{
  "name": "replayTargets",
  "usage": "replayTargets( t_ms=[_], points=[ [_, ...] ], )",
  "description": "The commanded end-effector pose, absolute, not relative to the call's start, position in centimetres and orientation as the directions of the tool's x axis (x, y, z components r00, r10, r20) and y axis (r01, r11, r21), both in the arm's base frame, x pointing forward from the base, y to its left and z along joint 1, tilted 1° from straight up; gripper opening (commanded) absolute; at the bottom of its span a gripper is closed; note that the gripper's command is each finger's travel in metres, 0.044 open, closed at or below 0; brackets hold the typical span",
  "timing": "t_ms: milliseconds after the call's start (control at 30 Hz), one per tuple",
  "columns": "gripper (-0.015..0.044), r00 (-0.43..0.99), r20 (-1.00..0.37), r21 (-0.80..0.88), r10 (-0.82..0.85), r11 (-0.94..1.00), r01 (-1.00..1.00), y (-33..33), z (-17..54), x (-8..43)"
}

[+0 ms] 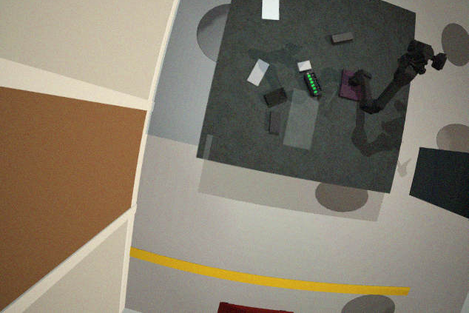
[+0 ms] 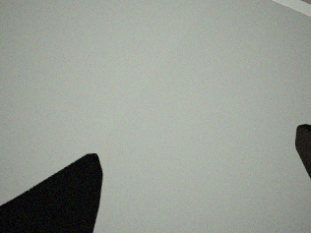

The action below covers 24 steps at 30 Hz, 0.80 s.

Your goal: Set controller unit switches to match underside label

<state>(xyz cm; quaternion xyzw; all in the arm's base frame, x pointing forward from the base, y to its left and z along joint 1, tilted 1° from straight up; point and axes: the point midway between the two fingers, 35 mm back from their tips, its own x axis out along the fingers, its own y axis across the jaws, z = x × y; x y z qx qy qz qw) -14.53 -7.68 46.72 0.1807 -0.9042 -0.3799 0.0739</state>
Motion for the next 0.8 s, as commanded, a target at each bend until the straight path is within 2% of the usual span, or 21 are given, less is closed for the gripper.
replayTargets(
  t_ms=[0, 100, 167, 333, 467, 767],
  points=[
    [0.0374, -0.924, -0.004, 0.714, -0.383, 0.646, -0.271, -7.7, 46.7, -14.5],
    [0.0295, -0.92, -0.007, 0.719, -0.391, 0.638, -0.277, -7.9, 46.7, -14.5],
    [0.0242, -0.89, -0.035, 0.757, -0.455, 0.569, -0.321, -9.9, 46.3, -14.2],
    [0.0111, -0.736, -0.154, 0.867, -0.66, 0.267, -0.421, -17.0, 44.3, -11.5],
    [0.0006, -0.578, -0.249, 0.912, -0.778, 0.012, -0.409, -21.9, 42.4, -7.8],
    [0.0, -0.256, -0.439, 0.897, -0.861, -0.405, -0.177, -28.2, 37.9, 2.1]
  ],
)
